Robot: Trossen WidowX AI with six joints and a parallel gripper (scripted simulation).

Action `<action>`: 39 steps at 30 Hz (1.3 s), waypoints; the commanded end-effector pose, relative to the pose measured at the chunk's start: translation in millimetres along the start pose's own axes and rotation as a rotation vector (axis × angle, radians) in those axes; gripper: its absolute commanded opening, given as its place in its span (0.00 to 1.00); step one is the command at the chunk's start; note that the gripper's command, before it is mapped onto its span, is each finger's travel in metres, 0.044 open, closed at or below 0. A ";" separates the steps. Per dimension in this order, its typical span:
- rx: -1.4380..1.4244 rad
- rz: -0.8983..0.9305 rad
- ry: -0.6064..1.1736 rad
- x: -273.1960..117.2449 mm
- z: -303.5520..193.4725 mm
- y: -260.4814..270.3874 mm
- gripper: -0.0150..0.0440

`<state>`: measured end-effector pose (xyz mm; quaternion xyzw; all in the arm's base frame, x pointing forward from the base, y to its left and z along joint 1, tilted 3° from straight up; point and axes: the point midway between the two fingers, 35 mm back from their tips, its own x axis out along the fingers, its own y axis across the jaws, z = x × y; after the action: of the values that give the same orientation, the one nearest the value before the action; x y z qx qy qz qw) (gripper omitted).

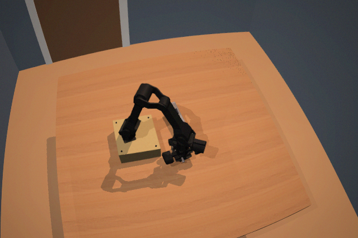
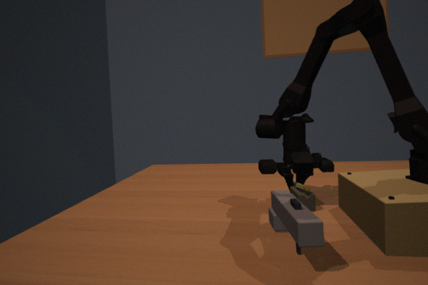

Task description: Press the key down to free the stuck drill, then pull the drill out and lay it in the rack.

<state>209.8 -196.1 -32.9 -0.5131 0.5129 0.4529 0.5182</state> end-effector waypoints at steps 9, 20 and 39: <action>0.000 0.000 0.000 0.0 0.0 0.0 0.79; -0.006 0.002 -0.019 -28.8 0.9 2.3 1.00; -0.058 -0.047 0.059 -81.8 12.6 -27.5 1.00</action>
<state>215.8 -189.6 42.0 -0.5259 0.5086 0.4518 0.5105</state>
